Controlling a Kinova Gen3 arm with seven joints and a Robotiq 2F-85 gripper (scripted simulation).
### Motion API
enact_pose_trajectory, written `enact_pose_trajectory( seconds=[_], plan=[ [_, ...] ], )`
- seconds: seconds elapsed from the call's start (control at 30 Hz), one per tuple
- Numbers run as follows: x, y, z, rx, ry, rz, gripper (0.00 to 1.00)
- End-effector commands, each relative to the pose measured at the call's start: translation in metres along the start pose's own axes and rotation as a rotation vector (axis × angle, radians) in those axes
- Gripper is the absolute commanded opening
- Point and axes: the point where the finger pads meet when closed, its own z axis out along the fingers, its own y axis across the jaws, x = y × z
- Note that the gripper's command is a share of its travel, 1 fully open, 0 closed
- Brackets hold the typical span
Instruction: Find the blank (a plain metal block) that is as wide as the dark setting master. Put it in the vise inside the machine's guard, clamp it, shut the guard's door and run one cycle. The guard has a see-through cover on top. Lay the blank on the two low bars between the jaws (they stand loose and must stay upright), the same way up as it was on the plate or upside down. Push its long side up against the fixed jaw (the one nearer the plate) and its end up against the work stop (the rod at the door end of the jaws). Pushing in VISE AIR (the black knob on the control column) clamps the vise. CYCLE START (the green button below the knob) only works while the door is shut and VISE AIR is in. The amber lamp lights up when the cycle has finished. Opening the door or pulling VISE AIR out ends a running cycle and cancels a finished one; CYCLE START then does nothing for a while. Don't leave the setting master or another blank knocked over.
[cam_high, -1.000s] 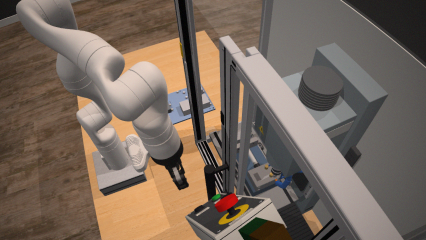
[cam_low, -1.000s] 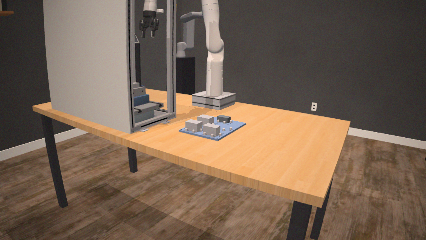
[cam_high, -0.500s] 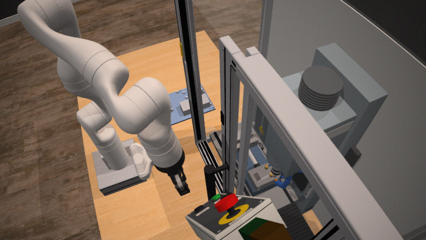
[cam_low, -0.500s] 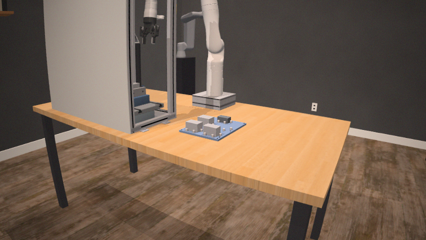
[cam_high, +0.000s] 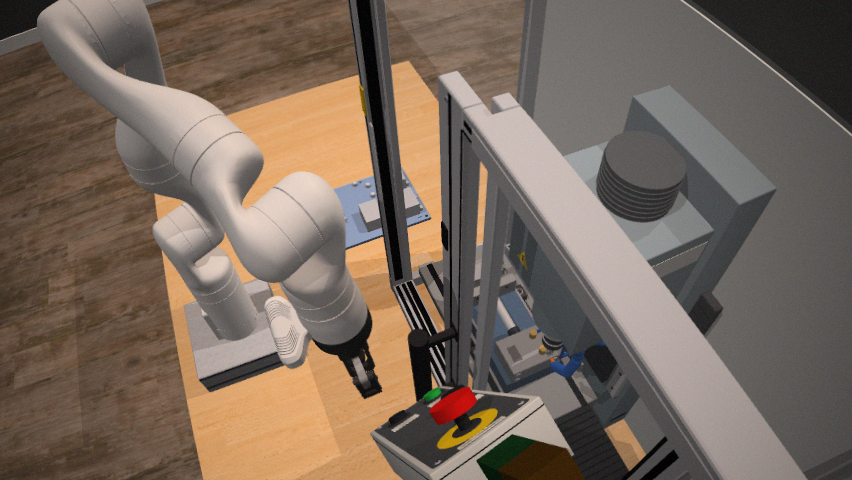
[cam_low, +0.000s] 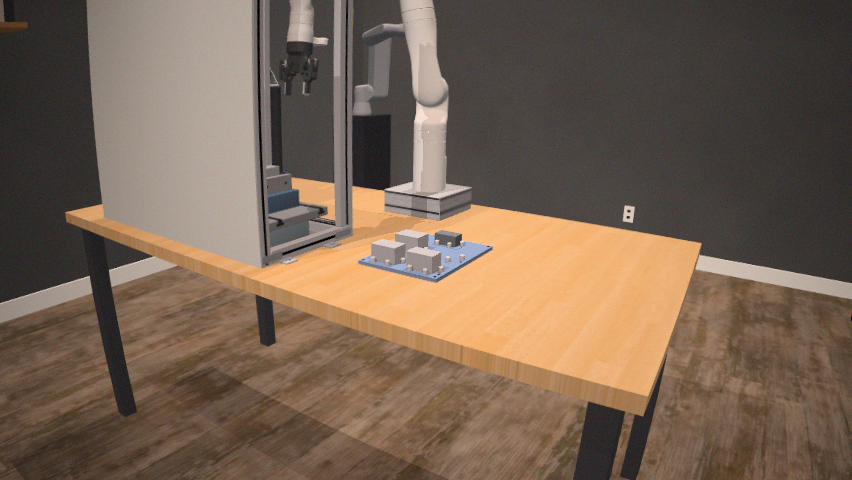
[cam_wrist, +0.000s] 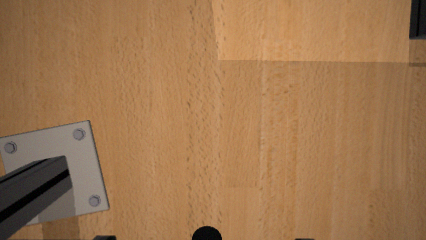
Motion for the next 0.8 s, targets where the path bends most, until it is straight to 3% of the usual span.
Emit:
enact_pose_trajectory(
  seconds=[0.0,0.13,0.53,0.7,0.77],
  plan=[
    [-0.006,0.000,0.000,0.001,-0.002,-0.001,0.80],
    [-0.030,0.000,0.003,0.000,-0.007,-0.003,0.80],
    [-0.030,0.000,0.003,0.000,-0.007,-0.003,0.80],
    [-0.058,0.000,0.006,0.000,-0.007,-0.003,0.80],
    [-0.058,0.000,0.006,0.000,-0.007,-0.003,0.80]
  ],
)
